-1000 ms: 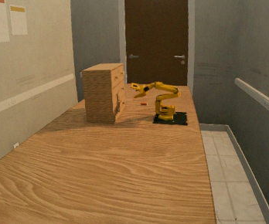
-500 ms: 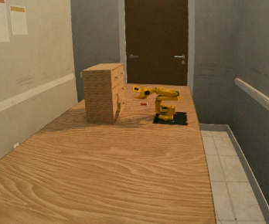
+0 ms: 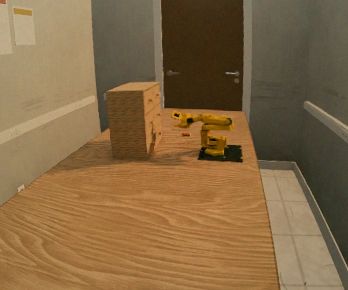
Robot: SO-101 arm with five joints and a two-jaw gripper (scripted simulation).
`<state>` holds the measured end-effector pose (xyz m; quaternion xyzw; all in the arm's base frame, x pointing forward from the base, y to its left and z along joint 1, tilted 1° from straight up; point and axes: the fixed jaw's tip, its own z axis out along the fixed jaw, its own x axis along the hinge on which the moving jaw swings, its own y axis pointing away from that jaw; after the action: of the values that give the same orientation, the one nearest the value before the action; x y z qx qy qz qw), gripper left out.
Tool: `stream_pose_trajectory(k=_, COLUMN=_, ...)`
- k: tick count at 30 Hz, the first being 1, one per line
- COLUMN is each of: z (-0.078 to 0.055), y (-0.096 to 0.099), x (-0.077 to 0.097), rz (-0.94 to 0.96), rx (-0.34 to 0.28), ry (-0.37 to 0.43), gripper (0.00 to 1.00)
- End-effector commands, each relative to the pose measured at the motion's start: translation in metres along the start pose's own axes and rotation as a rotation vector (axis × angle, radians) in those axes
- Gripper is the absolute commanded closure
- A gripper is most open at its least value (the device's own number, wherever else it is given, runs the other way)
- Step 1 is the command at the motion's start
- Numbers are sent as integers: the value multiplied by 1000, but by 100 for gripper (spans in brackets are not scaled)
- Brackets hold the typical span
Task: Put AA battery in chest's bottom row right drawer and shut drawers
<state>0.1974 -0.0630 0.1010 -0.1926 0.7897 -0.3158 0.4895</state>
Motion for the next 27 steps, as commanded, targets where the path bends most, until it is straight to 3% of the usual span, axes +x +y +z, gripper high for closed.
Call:
stream_pose_trajectory(k=1, z=1, y=0, x=3, rz=-6, rx=5, ry=5, gripper=78)
stream_pose_trajectory(k=5, z=1, y=0, x=3, rz=-6, rx=5, ry=5, gripper=79)
stream_pose_trajectory(k=20, z=27, y=10, x=1, rz=-19, rx=-19, ry=-18, gripper=79)
stream_pose_trajectory(k=27, z=25, y=1, x=-12, rz=-22, rx=13, ry=-64, gripper=79)
